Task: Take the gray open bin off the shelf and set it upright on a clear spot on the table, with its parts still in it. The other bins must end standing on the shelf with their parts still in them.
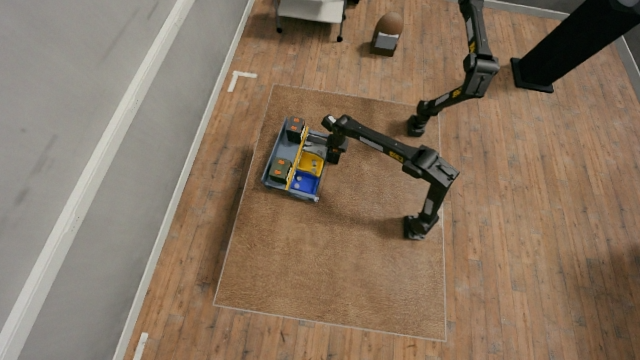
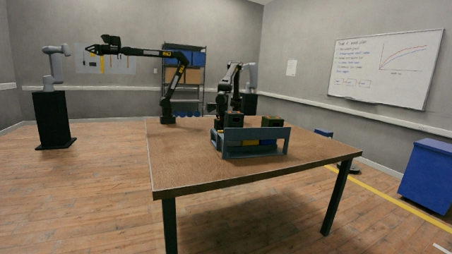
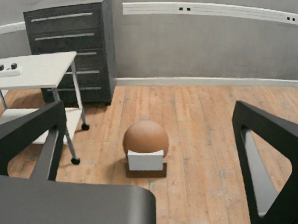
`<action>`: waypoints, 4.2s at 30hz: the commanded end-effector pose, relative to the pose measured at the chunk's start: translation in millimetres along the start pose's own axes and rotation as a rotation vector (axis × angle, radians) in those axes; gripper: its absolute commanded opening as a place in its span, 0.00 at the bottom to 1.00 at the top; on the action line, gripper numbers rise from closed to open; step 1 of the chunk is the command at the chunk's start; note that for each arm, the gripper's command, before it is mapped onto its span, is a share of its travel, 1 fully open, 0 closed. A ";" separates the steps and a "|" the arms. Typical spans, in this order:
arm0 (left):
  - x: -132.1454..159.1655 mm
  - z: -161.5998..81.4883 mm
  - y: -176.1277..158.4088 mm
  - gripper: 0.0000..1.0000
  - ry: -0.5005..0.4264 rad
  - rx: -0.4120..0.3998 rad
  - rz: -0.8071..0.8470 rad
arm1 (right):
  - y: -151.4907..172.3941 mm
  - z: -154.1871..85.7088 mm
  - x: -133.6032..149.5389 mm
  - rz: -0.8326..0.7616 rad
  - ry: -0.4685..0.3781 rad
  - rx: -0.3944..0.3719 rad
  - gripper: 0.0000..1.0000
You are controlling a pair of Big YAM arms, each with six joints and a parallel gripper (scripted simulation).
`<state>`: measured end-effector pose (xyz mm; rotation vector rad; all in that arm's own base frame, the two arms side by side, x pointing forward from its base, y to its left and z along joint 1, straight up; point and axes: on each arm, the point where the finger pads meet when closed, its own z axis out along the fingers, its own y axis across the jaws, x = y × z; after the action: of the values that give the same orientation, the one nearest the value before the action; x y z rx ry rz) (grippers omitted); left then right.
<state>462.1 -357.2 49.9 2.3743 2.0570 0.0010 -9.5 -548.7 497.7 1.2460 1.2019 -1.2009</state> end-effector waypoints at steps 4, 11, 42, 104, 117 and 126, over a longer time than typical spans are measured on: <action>-8.2 2.2 4.3 0.00 0.001 0.008 0.007 | -4.4 -4.0 -2.8 -0.017 -0.020 0.006 1.00; -8.7 1.1 4.6 0.00 0.000 0.007 0.008 | -4.4 -4.0 -2.8 -0.017 -0.020 0.006 1.00; -13.5 -26.3 12.3 0.00 -0.022 -0.030 0.010 | -4.4 -4.0 -2.8 -0.017 -0.020 0.006 1.00; 20.3 -46.5 12.5 0.00 -0.019 -0.038 0.002 | -4.4 -4.0 -2.8 -0.017 -0.020 0.006 1.00; 55.6 -31.9 2.8 0.00 -0.006 -0.017 0.002 | -4.4 -4.0 -2.8 -0.017 -0.020 0.006 1.00; 74.1 -31.6 1.2 0.00 -0.003 -0.011 0.002 | -4.4 -4.0 -2.8 -0.017 -0.020 0.006 1.00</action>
<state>462.1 -297.6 51.0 2.4146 2.0683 -0.0305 -9.5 -548.7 497.7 1.2460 1.2019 -1.2009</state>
